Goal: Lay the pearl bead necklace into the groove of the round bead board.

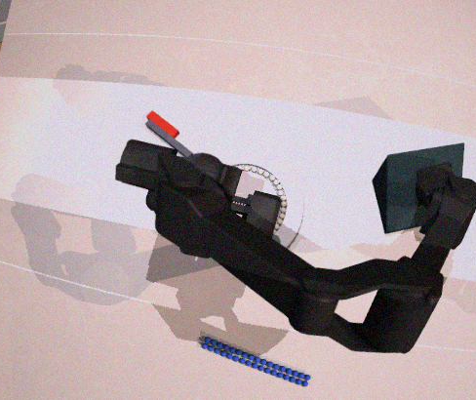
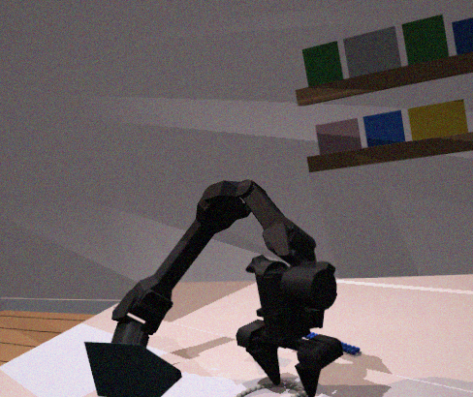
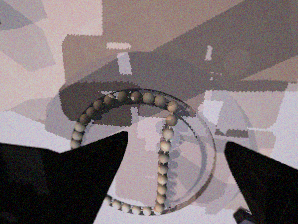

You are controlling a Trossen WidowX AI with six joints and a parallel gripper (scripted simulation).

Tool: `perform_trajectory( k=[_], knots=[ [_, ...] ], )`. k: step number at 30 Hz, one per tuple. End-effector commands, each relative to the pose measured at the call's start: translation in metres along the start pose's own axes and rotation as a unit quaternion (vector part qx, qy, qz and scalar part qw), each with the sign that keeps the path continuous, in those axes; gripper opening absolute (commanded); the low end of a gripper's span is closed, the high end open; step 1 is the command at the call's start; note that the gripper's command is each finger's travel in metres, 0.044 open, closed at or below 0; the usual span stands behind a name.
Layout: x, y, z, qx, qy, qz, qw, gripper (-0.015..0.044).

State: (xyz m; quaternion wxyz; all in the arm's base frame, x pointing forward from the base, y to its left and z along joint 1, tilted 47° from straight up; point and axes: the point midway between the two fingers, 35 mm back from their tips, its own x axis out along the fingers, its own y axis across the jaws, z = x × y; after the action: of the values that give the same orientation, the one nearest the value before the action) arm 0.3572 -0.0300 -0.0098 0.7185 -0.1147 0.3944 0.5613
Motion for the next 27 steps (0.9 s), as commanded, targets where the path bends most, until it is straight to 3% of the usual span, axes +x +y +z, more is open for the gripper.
perform_trajectory(
  k=[1,5,10,27],
  knots=[
    [-0.009,-0.001,-0.032,0.017,0.004,-0.002,1.0,0.0204],
    [-0.018,0.001,-0.061,0.031,0.004,-0.001,1.0,0.012],
    [-0.024,0.005,-0.085,0.043,0.002,0.0,0.999,0.012],
    [-0.008,0.003,-0.084,0.04,0.002,-0.002,0.999,0.012]
  ],
)
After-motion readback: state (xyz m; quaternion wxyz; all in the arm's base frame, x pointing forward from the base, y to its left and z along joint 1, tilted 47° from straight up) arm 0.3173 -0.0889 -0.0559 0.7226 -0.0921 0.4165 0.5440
